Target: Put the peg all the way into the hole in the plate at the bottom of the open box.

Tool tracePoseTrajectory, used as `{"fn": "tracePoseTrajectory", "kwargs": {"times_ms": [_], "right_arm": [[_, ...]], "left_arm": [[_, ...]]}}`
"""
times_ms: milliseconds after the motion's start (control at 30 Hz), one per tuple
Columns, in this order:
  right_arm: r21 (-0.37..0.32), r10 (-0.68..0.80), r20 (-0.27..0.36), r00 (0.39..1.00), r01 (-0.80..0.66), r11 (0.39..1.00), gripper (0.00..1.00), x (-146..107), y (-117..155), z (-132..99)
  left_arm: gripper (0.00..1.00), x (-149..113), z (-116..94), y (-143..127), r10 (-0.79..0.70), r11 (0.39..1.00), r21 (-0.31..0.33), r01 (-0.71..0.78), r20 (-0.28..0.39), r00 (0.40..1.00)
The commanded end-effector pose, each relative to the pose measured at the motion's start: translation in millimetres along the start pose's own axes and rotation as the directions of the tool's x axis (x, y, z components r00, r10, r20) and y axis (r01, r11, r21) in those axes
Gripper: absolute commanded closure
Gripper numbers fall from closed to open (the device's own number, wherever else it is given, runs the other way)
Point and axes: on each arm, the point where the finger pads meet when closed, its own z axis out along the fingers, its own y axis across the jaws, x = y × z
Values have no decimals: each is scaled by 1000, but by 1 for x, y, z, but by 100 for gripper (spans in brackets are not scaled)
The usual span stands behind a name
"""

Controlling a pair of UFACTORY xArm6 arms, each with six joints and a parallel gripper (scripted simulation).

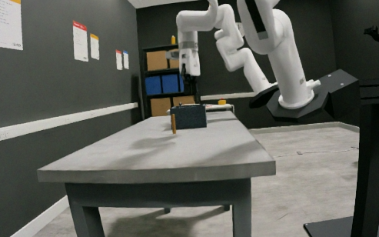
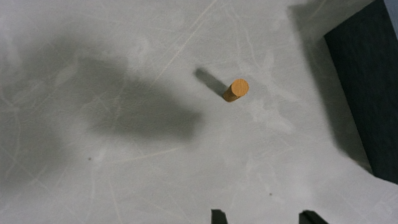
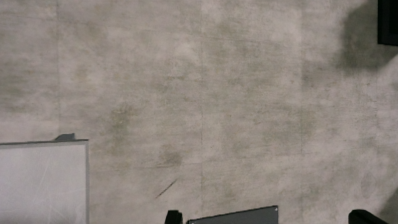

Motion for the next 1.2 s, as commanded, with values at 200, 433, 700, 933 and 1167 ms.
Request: {"fn": "tracePoseTrajectory", "kwargs": {"times_ms": [200,433,700,933,1167], "right_arm": [[0,0,-2,1000,0,1000,0,0,0,-1],[0,0,-2,1000,0,1000,0,0,0,-1],[0,0,-2,1000,0,1000,0,0,0,-1],[0,0,-2,1000,0,1000,0,0,0,-1],[0,0,-2,1000,0,1000,0,0,0,-1]], "left_arm": [[56,1,-3,0,0,1000,-1,0,34,999],[56,1,-3,0,0,1000,-1,0,37,999],[56,84,40,0,0,1000,-1,0,36,999],[56,85,41,-1,0,1000,-1,0,36,999],[56,85,45,0,0,1000,-1,0,37,999]]}}
